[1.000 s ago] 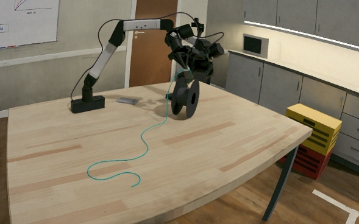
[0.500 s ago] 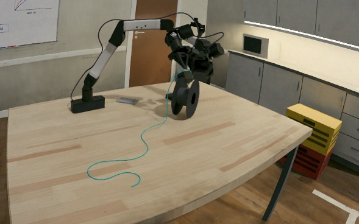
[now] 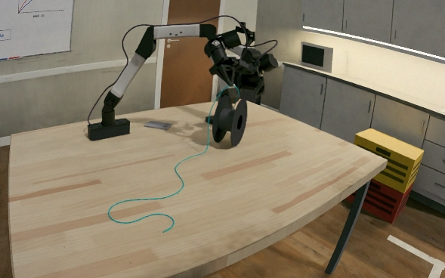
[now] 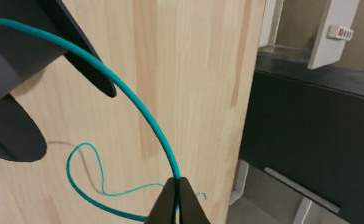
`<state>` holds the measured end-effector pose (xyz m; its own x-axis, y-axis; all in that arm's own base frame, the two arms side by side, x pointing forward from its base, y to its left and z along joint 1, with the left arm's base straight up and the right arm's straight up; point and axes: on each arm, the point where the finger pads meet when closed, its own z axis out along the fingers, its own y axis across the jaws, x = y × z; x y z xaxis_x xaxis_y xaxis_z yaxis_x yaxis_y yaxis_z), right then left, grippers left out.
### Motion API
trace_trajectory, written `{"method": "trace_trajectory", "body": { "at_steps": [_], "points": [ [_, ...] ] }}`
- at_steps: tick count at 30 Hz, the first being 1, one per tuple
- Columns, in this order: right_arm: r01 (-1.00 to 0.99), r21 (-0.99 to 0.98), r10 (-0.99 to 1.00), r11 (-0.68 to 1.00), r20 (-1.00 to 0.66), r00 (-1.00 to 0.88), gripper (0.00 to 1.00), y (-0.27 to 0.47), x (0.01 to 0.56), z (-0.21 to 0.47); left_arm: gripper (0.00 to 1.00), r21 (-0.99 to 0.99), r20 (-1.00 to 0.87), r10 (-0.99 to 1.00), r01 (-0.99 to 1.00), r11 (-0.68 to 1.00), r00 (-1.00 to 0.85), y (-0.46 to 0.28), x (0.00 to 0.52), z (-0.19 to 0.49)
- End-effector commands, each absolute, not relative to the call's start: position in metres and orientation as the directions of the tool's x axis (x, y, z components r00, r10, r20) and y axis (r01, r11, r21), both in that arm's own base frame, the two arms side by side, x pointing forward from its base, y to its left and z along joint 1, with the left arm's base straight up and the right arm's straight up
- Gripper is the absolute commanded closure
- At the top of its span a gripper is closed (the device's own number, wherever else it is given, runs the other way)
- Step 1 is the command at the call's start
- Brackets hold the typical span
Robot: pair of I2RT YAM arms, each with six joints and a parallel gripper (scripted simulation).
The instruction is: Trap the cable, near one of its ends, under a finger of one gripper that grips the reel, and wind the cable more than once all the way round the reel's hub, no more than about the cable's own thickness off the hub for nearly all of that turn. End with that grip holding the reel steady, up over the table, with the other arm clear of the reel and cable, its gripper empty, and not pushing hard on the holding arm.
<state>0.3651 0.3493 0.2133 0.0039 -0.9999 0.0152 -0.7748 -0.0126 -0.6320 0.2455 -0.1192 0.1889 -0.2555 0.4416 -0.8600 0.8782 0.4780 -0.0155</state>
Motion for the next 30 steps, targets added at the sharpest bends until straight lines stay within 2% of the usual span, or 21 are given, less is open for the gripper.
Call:
{"method": "trace_trajectory", "body": {
  "at_steps": [1,18,30],
  "points": [
    [-0.775,-0.632,-1.000,-0.026,0.018,0.019,1.00,0.356,0.363,0.215,0.25,0.009,-0.870,0.438,0.881,0.473,-0.226,-0.121,0.249,0.202],
    [-0.760,-0.650,-1.000,-0.002,-0.014,0.015,1.00,0.353,0.361,0.233,0.25,0.012,-0.870,0.438,0.880,0.475,-0.225,-0.121,0.249,0.203],
    [-0.775,-0.632,-1.000,-0.015,0.017,0.006,1.00,0.353,0.367,0.214,0.25,0.016,-0.870,0.439,0.878,0.478,-0.223,-0.120,0.250,0.203]
  ]
}}
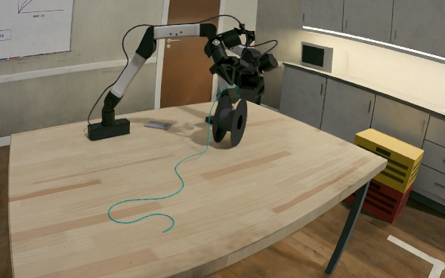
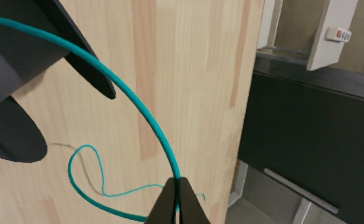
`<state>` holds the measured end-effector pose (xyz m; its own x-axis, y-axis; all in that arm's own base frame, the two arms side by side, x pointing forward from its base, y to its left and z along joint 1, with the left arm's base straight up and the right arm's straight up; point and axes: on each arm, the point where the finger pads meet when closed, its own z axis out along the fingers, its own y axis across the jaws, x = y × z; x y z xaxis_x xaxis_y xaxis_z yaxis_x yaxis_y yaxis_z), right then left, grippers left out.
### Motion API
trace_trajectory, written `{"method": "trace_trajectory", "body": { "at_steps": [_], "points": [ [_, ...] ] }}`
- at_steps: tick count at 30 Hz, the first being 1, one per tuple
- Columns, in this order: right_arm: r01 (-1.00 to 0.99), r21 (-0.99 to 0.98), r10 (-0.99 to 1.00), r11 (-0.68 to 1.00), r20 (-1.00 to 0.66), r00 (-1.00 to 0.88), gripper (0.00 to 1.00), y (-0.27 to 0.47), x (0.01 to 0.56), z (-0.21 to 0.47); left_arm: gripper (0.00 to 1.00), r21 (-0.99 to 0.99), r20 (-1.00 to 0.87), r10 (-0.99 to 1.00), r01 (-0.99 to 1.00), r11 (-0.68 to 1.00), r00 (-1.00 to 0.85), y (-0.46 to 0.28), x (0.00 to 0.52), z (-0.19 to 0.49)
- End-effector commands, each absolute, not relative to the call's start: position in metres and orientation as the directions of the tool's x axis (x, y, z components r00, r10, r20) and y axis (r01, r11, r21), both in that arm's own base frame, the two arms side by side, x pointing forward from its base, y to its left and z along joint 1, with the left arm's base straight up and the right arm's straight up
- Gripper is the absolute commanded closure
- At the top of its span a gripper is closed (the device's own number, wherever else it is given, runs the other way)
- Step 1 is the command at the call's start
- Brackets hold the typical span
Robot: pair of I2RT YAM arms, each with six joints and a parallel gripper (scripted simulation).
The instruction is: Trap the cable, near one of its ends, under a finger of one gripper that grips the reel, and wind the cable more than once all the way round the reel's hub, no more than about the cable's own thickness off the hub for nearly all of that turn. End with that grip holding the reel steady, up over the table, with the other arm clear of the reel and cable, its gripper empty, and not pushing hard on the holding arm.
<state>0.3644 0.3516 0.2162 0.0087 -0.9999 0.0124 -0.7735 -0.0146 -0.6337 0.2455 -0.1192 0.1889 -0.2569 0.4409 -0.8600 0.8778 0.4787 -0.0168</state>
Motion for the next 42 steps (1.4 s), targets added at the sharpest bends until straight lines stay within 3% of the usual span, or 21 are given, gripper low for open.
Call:
{"method": "trace_trajectory", "body": {
  "at_steps": [1,42],
  "points": [
    [-0.775,-0.632,-1.000,-0.015,0.017,0.006,1.00,0.353,0.367,0.214,0.25,0.016,-0.870,0.439,0.878,0.478,-0.223,-0.120,0.250,0.203],
    [-0.761,-0.649,-1.000,0.005,-0.014,0.006,1.00,0.349,0.365,0.227,0.25,0.029,-0.872,0.442,0.878,0.478,-0.212,-0.121,0.249,0.206]
  ]
}}
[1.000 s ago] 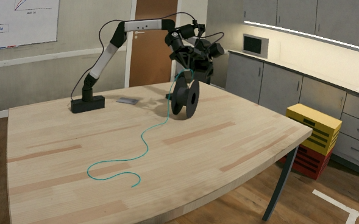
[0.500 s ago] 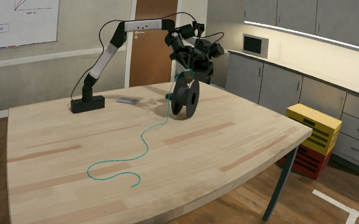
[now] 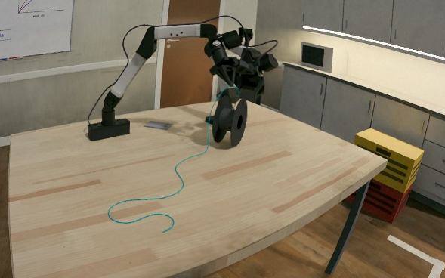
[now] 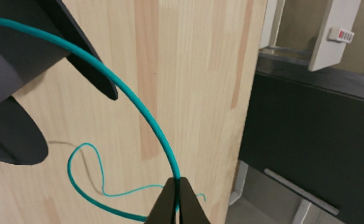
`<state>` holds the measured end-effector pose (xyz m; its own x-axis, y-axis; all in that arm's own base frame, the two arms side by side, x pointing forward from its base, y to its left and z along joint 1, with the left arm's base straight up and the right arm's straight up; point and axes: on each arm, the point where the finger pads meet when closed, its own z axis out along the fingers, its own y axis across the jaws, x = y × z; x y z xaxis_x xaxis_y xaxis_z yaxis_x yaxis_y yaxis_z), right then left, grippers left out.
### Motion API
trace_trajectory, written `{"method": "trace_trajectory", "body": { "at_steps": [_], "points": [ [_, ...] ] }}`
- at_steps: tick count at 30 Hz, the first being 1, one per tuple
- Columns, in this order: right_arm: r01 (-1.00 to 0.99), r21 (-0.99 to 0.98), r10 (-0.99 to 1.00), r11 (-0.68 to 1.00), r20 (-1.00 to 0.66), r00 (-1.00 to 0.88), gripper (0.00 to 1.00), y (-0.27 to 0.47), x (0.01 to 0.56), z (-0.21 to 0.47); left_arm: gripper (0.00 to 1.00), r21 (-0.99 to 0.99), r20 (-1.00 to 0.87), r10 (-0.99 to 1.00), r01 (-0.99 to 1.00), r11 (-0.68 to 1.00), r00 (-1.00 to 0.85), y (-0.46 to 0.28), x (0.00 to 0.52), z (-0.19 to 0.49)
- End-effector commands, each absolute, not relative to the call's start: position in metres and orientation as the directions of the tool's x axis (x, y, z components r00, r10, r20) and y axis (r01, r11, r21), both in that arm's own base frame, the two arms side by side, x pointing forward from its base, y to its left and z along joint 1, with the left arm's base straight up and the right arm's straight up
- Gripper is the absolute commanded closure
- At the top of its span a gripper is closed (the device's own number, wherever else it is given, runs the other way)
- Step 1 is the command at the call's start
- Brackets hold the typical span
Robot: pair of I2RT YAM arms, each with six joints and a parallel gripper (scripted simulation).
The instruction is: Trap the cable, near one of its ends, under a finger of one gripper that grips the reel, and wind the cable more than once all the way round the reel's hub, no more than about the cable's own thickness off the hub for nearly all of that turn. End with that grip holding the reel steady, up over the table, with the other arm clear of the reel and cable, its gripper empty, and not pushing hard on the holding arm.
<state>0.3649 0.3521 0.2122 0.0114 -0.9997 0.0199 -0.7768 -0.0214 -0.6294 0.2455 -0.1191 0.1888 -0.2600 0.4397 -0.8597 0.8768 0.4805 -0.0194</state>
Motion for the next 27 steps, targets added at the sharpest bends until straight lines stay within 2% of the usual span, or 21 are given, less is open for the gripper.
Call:
{"method": "trace_trajectory", "body": {
  "at_steps": [1,27],
  "points": [
    [-0.761,-0.648,-1.000,0.003,-0.013,0.006,1.00,0.3494,0.3645,0.2258,0.25,0.029,-0.872,0.442,0.878,0.477,-0.211,-0.1211,0.2490,0.2063],
    [-0.763,-0.647,-1.000,0.002,-0.010,0.007,1.00,0.3493,0.3632,0.2284,0.25,0.011,-0.870,0.438,0.881,0.473,-0.224,-0.1205,0.2503,0.1992]
  ]
}}
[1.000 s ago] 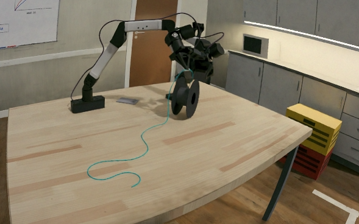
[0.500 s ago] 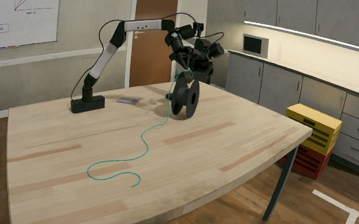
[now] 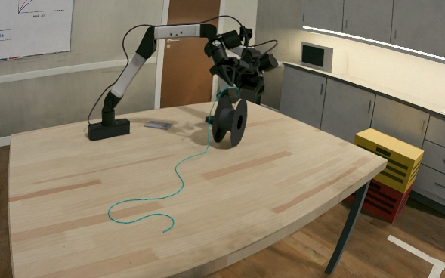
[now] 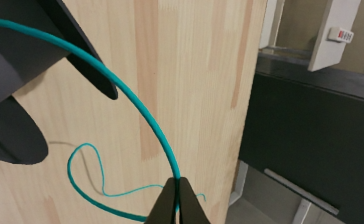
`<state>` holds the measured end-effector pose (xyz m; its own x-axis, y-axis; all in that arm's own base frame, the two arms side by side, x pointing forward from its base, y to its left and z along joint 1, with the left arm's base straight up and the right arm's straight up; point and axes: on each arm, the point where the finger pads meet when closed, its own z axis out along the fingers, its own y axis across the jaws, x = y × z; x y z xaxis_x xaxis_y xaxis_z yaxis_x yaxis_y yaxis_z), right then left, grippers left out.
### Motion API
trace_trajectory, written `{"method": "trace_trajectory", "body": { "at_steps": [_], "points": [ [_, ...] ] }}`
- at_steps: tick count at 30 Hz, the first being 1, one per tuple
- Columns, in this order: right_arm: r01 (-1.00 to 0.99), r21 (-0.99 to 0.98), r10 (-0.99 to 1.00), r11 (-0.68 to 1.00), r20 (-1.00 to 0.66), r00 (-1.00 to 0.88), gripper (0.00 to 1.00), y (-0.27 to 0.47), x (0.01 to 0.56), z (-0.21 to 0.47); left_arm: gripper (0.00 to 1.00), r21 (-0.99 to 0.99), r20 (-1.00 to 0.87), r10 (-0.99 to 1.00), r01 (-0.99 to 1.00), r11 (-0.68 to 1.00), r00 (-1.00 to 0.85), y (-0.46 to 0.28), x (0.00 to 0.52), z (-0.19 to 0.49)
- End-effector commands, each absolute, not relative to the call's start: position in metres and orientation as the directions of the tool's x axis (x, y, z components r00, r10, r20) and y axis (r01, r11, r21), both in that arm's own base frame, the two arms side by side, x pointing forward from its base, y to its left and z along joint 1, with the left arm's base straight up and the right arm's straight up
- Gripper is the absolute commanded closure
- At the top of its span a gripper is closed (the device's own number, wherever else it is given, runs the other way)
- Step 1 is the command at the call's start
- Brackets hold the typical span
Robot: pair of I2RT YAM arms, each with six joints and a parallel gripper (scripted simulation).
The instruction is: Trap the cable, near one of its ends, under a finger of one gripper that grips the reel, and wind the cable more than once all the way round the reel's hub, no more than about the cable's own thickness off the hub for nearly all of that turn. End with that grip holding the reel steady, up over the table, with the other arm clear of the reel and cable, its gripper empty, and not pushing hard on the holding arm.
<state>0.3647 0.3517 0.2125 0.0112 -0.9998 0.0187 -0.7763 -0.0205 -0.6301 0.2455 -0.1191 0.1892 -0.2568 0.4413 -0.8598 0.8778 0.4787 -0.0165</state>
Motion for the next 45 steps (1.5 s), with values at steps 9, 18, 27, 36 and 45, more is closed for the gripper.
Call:
{"method": "trace_trajectory", "body": {
  "at_steps": [9,18,27,36,45],
  "points": [
    [-0.764,-0.646,-1.000,0.000,-0.008,0.007,1.00,0.348,0.362,0.227,0.25,-0.015,-0.860,0.442,0.877,0.479,-0.256,-0.126,0.251,0.184],
    [-0.763,-0.646,-1.000,0.001,-0.009,0.007,1.00,0.350,0.363,0.225,0.25,-0.004,-0.863,0.442,0.877,0.480,-0.246,-0.134,0.259,0.185],
    [-0.766,-0.642,-1.000,-0.008,-0.004,0.014,1.00,0.356,0.360,0.222,0.25,-0.013,-0.860,0.442,0.877,0.480,-0.255,-0.148,0.266,0.173],
    [-0.784,-0.619,-0.999,-0.040,0.032,0.025,1.00,0.365,0.357,0.197,0.25,0.001,-0.865,0.440,0.877,0.480,-0.240,-0.160,0.277,0.176],
    [-0.781,-0.624,-1.000,-0.024,0.020,0.015,1.00,0.375,0.349,0.192,0.25,0.001,-0.865,0.440,0.877,0.480,-0.241,-0.172,0.282,0.173]
  ]
}}
